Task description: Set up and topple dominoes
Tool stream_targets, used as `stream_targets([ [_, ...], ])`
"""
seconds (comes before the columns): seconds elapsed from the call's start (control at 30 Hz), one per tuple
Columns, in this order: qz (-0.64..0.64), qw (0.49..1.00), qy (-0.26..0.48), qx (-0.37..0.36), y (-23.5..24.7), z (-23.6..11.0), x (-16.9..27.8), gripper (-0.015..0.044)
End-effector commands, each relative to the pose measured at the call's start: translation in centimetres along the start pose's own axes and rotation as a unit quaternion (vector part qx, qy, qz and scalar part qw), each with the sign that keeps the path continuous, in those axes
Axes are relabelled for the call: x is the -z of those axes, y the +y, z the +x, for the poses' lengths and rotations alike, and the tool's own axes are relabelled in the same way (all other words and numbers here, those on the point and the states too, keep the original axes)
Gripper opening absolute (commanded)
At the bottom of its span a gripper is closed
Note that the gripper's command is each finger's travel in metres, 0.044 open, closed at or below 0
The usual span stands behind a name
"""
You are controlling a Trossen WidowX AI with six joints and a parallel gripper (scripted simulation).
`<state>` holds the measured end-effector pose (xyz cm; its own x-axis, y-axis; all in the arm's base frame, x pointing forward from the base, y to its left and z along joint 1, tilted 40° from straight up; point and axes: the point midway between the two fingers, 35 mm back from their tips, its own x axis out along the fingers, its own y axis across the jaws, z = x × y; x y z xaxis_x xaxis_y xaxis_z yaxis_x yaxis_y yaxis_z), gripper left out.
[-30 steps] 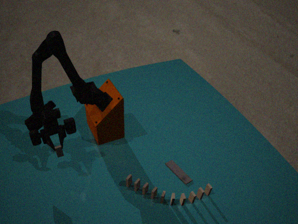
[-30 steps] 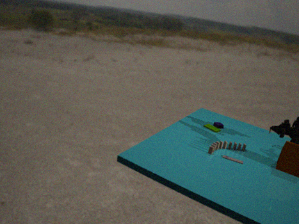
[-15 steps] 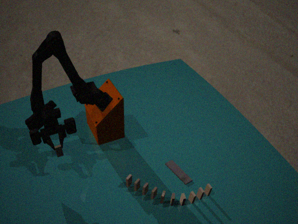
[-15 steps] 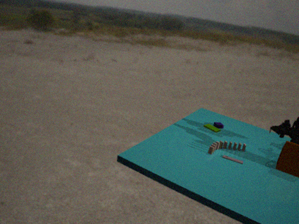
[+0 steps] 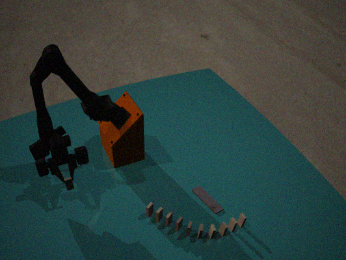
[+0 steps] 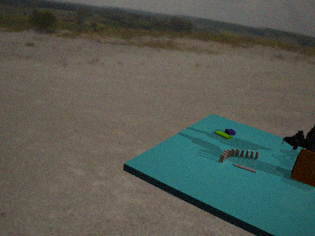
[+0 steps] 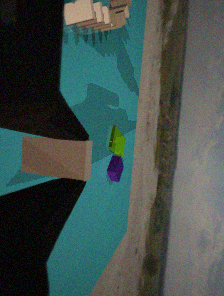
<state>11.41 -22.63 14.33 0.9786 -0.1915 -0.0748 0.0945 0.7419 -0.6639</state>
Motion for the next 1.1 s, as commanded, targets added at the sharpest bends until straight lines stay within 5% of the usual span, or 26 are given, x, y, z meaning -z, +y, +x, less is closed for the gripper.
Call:
stream_targets([
  [0.0, 0.004, 1.0, 0.001, -0.001, 0.1, 0.2, 1.1, 0.0107],
  [1.07, 0.006, 1.0, 0.001, 0.0, 0.9, 1.3, 7.6, 0.0107],
])
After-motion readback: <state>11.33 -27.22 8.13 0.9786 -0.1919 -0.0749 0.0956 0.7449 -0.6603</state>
